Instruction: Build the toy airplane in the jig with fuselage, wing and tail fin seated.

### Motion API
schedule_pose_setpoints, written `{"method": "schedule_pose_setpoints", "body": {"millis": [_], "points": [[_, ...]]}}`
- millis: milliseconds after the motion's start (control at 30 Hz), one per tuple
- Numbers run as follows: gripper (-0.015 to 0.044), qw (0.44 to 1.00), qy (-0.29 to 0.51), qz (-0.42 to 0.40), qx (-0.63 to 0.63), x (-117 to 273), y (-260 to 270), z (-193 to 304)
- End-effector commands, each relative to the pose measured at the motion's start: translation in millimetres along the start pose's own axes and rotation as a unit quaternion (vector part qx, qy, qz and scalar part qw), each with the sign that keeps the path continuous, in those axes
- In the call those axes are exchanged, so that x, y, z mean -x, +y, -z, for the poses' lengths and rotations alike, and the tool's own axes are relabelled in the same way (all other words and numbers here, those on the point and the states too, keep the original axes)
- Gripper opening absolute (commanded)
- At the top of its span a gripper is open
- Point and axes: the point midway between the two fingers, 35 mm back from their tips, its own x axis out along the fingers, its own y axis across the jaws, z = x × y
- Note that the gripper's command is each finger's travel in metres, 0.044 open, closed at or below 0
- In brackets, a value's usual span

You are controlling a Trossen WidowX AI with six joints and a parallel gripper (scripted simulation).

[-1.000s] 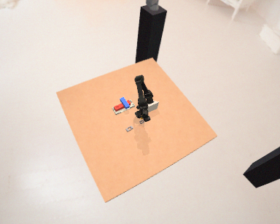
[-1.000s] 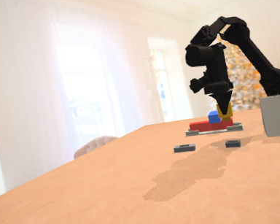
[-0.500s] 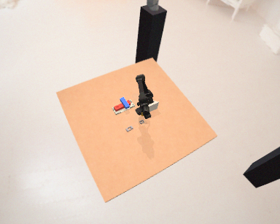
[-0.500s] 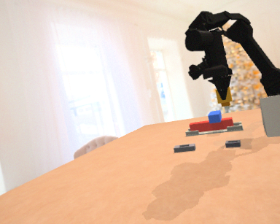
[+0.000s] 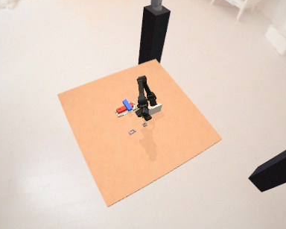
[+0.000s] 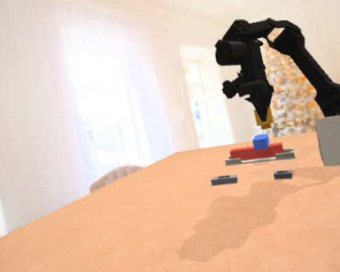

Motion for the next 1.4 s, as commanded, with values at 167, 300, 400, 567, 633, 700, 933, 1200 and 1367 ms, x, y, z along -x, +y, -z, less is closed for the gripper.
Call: {"method": "schedule_pose_setpoints", "body": {"millis": [167,300,400,567,633,700,933,1200,1367], "points": [[0.0000,1.000,-0.001,-0.018,0.002,5,-12,-20],[0.0000,1.000,-0.002,-0.021,0.005,4,-18,-29],[0.0000,1.000,-0.003,-0.023,0.007,4,-23,-35],[0.0000,1.000,-0.004,-0.025,0.010,3,-32,-46],[0.0000,1.000,-0.005,-0.026,0.011,2,-36,-50],[0.0000,1.000,-0.006,-0.027,0.012,2,-40,-54],[0.0000,0.999,-0.008,-0.029,0.016,0,-54,-68],[0.0000,0.999,-0.010,-0.030,0.019,-3,-71,-83],[0.0000,0.999,-0.011,-0.030,0.019,-5,-81,-91]]}}
